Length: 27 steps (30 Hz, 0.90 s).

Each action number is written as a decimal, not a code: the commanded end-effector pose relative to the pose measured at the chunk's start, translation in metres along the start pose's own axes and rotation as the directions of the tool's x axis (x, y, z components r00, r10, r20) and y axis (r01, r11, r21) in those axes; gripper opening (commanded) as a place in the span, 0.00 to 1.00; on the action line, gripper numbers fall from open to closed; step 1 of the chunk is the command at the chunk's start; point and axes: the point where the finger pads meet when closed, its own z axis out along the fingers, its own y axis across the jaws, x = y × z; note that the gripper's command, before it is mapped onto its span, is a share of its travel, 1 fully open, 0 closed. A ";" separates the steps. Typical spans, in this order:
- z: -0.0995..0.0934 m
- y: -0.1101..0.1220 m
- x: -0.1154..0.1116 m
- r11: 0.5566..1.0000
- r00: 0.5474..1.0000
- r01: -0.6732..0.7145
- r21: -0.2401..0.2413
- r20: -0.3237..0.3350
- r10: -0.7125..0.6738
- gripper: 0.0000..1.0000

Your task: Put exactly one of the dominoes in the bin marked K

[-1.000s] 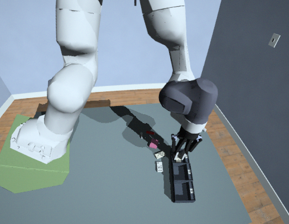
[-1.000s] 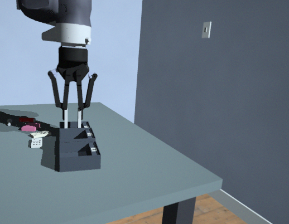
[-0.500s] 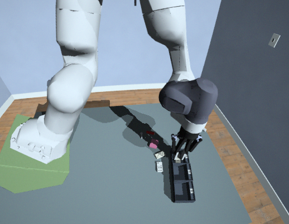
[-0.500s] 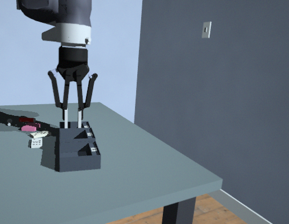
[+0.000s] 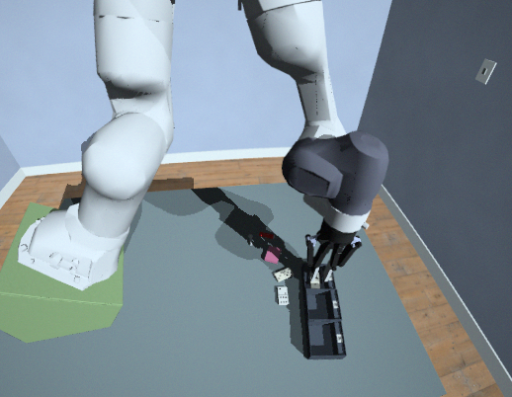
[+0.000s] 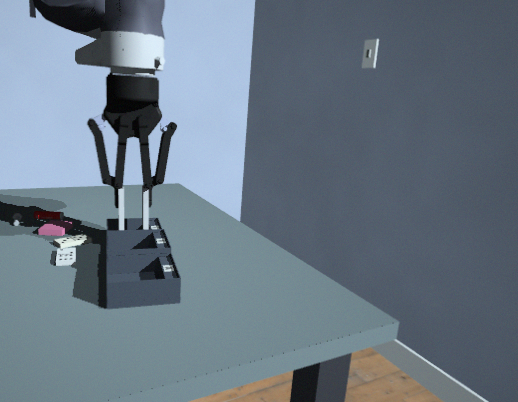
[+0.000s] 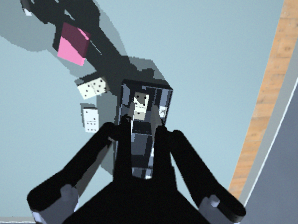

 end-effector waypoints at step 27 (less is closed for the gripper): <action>-0.031 -0.003 0.001 1.000 1.000 -0.005 0.010 -0.002 0.005 0.19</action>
